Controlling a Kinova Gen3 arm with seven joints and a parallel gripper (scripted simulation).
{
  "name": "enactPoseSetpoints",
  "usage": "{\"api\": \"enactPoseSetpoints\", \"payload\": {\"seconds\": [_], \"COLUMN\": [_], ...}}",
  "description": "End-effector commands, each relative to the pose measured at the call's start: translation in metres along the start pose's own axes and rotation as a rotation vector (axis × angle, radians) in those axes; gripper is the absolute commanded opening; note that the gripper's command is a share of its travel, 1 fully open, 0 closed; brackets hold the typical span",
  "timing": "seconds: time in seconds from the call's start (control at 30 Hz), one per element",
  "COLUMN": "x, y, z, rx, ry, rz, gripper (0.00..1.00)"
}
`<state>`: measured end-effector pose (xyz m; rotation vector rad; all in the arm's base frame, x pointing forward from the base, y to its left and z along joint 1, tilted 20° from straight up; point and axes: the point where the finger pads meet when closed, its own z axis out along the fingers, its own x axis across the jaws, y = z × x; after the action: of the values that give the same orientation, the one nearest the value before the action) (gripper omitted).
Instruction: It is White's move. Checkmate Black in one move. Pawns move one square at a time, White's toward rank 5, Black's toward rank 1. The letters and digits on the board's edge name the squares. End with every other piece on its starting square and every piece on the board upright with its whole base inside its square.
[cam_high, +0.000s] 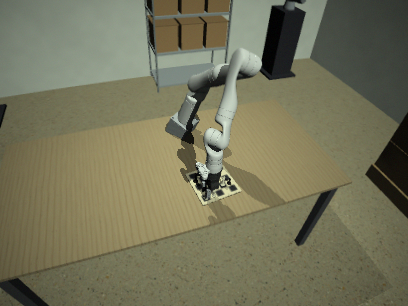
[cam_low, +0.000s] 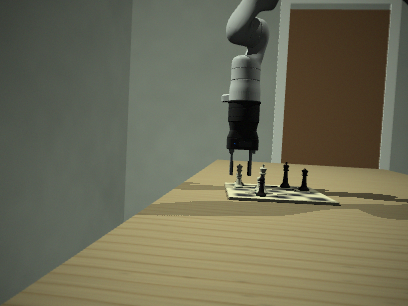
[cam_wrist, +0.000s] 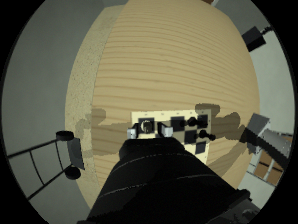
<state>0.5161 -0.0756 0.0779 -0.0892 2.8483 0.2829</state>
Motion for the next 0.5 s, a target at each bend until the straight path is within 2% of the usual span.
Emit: {"api": "enactPoseSetpoints", "payload": {"seconds": [0.0, 0.13, 0.47], "x": [-0.003, -0.003, -0.002], "y": [0.0, 0.0, 0.0], "z": [-0.006, -0.017, -0.069], "rx": [0.001, 0.001, 0.001], "ry": [-0.007, -0.007, -0.007], "rz": [-0.001, -0.001, -0.001], "gripper": [0.79, 0.79, 0.79]}}
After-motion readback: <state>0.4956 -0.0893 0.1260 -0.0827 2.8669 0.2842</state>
